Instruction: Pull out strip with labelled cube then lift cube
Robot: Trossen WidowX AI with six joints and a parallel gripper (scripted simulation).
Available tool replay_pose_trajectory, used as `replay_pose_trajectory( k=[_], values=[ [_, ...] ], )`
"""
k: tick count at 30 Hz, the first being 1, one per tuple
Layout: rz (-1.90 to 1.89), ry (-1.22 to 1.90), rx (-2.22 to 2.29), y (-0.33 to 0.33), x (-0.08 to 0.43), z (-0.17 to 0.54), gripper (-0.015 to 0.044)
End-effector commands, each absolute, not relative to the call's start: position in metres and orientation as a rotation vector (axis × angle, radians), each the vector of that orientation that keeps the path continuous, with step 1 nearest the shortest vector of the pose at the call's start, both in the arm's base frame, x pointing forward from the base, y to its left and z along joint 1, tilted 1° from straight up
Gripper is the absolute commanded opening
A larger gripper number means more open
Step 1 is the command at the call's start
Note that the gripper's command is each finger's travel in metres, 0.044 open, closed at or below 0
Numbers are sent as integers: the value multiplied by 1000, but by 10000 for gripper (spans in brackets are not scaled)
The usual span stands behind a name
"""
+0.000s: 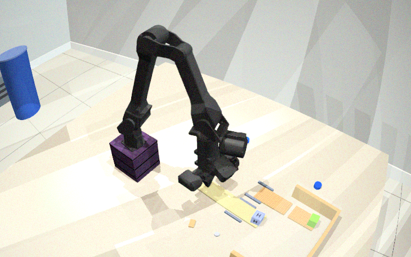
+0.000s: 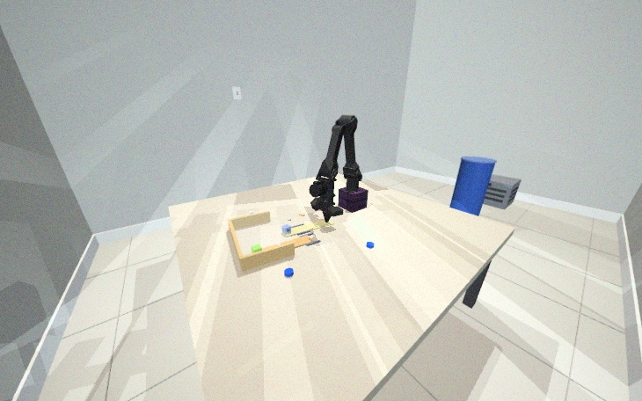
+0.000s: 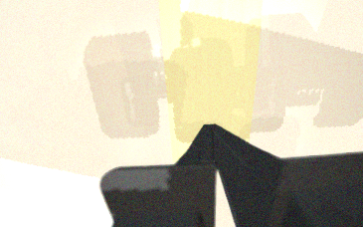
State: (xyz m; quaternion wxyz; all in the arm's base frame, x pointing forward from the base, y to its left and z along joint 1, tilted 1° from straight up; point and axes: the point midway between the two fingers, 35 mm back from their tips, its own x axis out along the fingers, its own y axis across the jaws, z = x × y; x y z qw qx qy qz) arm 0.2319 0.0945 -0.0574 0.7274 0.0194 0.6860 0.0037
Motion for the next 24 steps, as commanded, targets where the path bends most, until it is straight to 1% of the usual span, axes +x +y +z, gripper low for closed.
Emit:
replay_pose_trajectory(
  k=[1, 9, 24],
  values=[
    [3, 1540, 37, 92, 217, -62, 0],
    [3, 1541, 37, 93, 207, -63, 0],
    [3, 1541, 37, 93, 207, -63, 0]
  ],
)
